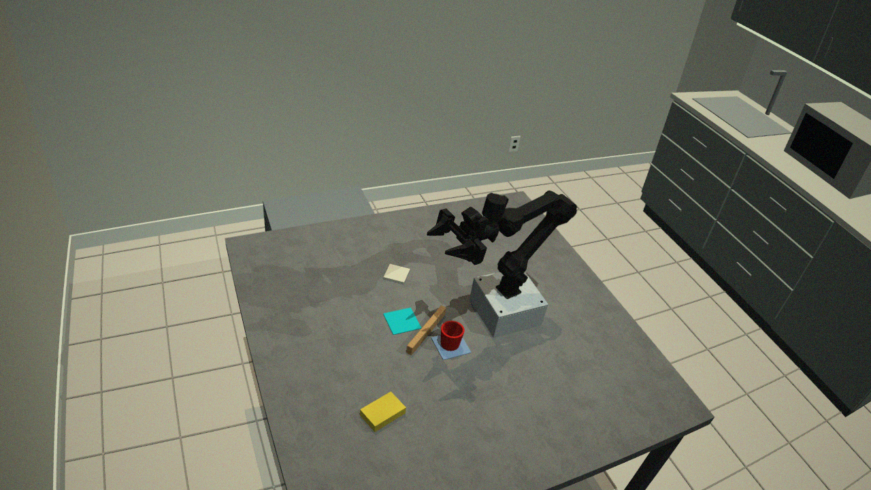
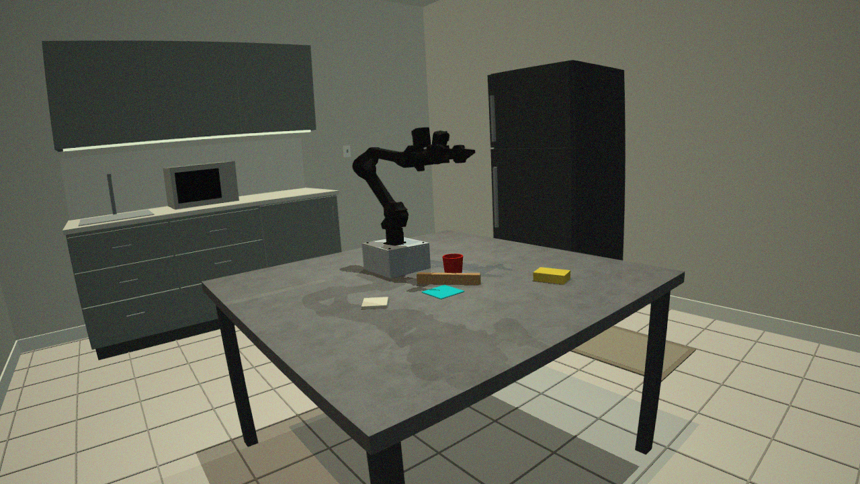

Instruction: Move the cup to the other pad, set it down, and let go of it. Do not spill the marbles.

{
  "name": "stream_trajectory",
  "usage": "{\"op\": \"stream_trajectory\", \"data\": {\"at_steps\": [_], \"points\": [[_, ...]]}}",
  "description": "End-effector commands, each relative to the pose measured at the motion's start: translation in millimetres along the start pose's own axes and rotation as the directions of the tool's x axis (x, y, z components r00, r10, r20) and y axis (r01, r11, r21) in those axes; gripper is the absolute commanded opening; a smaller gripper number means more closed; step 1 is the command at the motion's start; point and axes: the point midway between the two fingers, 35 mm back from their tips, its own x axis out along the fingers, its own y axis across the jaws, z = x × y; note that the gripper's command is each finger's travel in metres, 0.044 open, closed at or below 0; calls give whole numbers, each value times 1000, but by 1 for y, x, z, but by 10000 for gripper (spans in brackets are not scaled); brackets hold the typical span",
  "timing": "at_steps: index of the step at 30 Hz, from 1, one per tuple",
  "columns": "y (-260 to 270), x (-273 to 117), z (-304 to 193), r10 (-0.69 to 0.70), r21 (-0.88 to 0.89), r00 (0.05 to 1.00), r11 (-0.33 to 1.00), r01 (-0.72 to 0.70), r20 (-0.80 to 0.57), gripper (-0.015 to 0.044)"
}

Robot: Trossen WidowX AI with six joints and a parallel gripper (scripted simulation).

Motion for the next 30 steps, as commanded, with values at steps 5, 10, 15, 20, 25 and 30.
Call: {"op": "stream_trajectory", "data": {"at_steps": [5,10,15,20,25,30], "points": [[6,13,-98,24,307,918,945,108,-395,269],[14,-16,-204,48,434,621,756,490,-783,148],[20,-81,-276,56,179,174,471,864,-983,148],[21,-123,-295,51,-65,-84,295,953,-995,148],[30,-120,-295,52,-65,-84,295,953,-995,148],[30,-120,-297,52,-65,-84,295,953,-995,148]]}}
